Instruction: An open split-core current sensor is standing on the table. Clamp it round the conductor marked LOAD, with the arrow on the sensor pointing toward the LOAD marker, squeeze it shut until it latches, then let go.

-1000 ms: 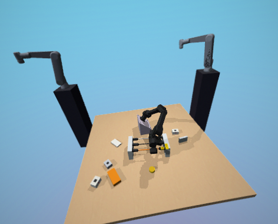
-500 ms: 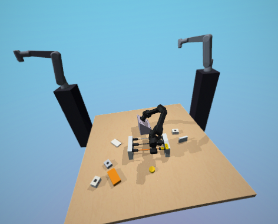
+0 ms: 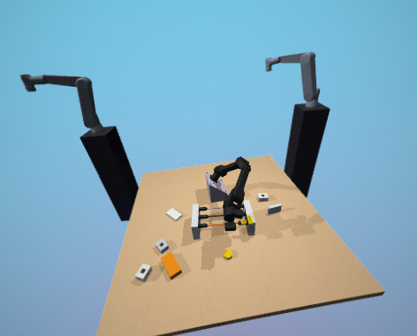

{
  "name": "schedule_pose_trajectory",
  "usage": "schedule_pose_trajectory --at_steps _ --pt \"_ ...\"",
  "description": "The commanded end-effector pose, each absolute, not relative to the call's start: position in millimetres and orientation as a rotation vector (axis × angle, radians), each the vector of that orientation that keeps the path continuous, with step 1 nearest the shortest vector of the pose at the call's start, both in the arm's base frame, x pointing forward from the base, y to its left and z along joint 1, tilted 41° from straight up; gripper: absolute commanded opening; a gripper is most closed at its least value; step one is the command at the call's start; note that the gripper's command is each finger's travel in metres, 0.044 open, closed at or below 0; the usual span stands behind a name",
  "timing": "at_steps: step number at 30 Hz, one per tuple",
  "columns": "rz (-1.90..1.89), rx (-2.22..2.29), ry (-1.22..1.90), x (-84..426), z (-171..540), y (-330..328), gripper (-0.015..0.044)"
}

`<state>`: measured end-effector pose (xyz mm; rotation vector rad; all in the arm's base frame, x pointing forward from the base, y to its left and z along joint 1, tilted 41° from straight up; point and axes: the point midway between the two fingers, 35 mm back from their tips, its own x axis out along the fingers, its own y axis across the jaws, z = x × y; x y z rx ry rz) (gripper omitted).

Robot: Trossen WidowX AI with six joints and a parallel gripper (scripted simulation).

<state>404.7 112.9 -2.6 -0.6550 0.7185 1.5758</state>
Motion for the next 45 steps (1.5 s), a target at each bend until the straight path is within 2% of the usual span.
schedule_pose_trajectory --at_steps 1,20,27,36,42,45 --pt "1.576 -0.654 0.719 405 -2 113 0.0251" --pt "1.576 -0.654 0.719 405 -2 113 0.0251" --pt "1.576 -0.654 0.719 405 -2 113 0.0434" --pt "1.576 -0.655 0.719 405 -1 111 0.0440" --pt "1.572 -0.663 0.711 415 63 58 0.0440" --pt "1.571 -0.664 0.710 415 71 51 0.0440"
